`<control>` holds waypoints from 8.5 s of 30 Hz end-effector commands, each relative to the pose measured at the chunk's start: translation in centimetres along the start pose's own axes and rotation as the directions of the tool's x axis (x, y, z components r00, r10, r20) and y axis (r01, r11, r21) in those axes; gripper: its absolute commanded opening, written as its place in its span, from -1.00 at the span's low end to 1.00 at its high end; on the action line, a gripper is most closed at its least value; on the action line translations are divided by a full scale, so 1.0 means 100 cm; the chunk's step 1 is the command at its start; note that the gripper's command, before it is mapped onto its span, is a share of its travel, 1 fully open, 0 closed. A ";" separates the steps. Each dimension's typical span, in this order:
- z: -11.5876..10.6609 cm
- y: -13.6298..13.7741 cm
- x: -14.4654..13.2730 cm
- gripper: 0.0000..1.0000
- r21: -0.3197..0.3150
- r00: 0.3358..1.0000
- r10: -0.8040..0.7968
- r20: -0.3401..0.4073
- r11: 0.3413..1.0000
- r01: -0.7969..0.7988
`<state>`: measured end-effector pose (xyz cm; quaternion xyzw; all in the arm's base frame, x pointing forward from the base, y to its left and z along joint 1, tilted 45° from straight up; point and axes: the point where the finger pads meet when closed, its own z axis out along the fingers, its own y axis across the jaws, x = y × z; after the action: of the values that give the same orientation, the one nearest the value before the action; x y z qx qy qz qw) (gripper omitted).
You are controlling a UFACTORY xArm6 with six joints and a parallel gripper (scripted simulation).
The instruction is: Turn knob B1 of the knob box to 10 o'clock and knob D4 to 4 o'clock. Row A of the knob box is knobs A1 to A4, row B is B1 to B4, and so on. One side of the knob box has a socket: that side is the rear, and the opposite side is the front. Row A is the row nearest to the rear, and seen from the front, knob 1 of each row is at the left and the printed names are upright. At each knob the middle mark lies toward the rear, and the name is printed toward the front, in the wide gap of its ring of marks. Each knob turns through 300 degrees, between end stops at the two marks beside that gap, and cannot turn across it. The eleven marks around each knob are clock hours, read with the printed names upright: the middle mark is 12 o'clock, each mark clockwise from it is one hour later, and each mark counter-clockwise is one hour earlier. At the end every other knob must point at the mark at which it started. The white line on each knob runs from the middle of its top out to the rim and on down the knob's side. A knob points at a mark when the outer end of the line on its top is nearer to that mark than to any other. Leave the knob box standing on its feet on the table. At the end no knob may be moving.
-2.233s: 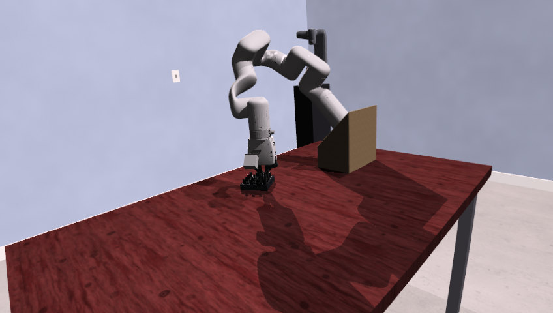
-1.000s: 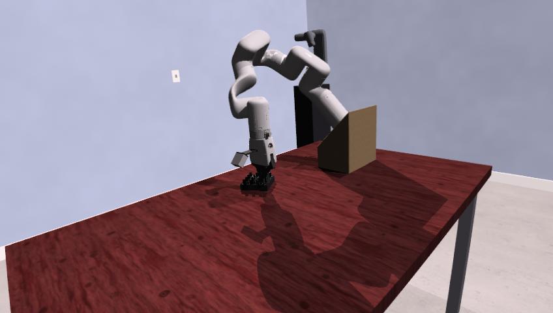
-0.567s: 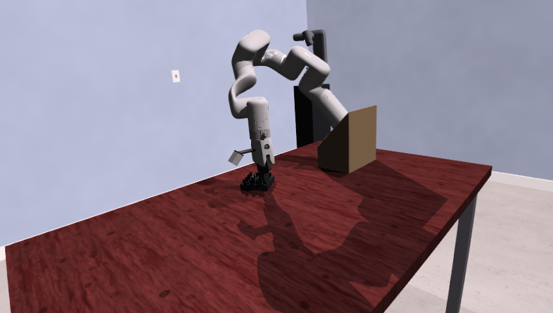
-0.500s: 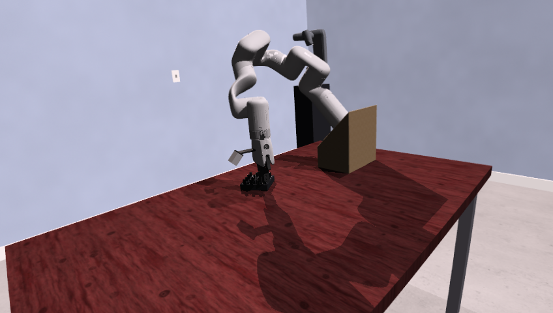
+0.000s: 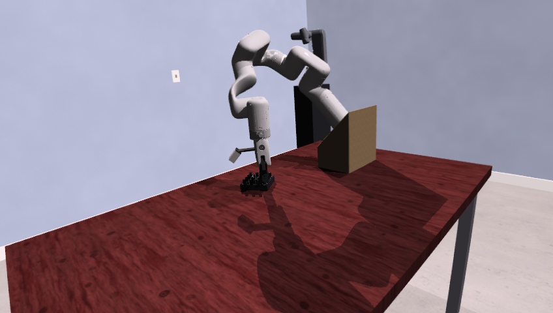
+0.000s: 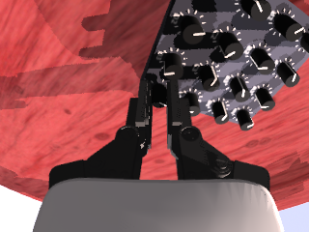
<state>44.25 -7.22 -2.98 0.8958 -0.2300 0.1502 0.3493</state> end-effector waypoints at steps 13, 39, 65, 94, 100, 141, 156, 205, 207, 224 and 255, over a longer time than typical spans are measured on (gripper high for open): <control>-0.001 -0.001 0.001 -0.84 0.004 0.963 0.269 -0.006 0.963 -0.269; -0.001 -0.001 0.001 -0.84 0.005 0.920 0.393 -0.006 0.920 -0.393; -0.001 -0.001 0.001 -0.61 0.005 0.919 0.393 -0.006 0.919 -0.393; -0.033 -0.001 0.001 -0.61 0.005 0.919 0.394 -0.006 0.919 -0.394; -0.037 -0.001 0.001 -0.61 0.005 0.919 0.394 -0.005 0.919 -0.394; -0.056 -0.001 0.000 -0.61 0.006 0.919 0.393 -0.004 0.919 -0.393; -0.056 -0.001 0.000 -0.61 0.006 0.919 0.393 -0.004 0.919 -0.393; -0.019 -0.001 0.001 -0.61 0.005 0.919 0.394 -0.006 0.919 -0.394; -0.017 -0.001 0.001 -0.61 0.005 0.919 0.394 -0.006 0.919 -0.394; -0.013 -0.001 0.001 -0.61 0.005 0.919 0.394 -0.006 0.919 -0.394; -0.013 -0.001 0.001 -0.61 0.005 0.919 0.394 -0.006 0.919 -0.394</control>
<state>44.11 -6.39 -2.14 0.8313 -0.4041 0.2196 0.3122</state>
